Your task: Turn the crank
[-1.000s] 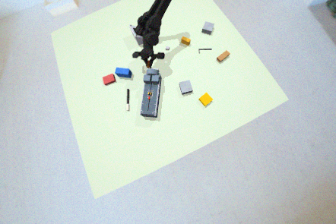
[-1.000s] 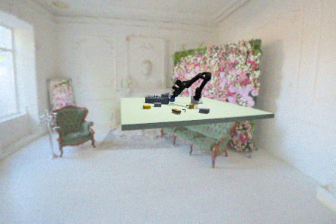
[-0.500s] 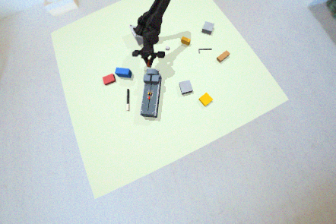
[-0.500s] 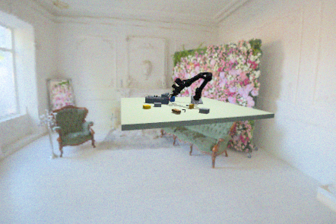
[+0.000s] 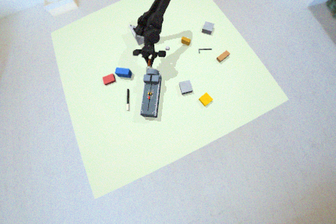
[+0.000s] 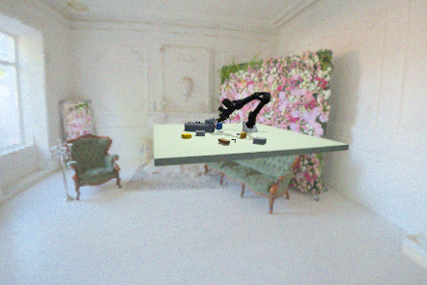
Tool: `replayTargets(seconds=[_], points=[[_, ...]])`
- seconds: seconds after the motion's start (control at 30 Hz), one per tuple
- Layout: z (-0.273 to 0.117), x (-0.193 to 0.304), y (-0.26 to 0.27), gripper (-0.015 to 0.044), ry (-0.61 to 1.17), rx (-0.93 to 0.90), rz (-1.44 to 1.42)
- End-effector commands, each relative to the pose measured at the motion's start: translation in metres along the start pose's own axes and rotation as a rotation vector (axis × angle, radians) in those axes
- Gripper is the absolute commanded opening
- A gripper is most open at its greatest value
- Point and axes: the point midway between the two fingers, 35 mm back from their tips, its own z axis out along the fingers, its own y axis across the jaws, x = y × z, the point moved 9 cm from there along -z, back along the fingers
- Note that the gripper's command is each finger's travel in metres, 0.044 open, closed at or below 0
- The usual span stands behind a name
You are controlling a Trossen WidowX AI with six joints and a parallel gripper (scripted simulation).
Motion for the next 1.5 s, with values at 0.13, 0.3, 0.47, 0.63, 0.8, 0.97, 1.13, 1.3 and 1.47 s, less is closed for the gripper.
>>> replayTargets(seconds=[0.13,0.3,0.47,0.63,0.8,0.97,1.13,1.3,1.47], points=[[-0.006,-0.004,0.008,0.0000,-0.014,-0.010,-0.006],[-0.006,-0.004,0.010,0.0000,-0.014,-0.010,-0.006],[-0.007,-0.005,0.012,0.0000,-0.014,-0.010,-0.006],[-0.007,-0.005,0.014,0.0000,-0.014,-0.010,-0.006],[-0.007,-0.005,0.016,0.0000,-0.014,-0.011,-0.006],[-0.008,-0.005,0.018,0.0000,-0.014,-0.011,-0.006],[-0.008,-0.005,0.019,0.0000,-0.014,-0.011,-0.006],[-0.008,-0.005,0.021,0.0000,-0.014,-0.011,-0.006],[-0.008,-0.005,0.022,0.0000,-0.014,-0.011,-0.006]])
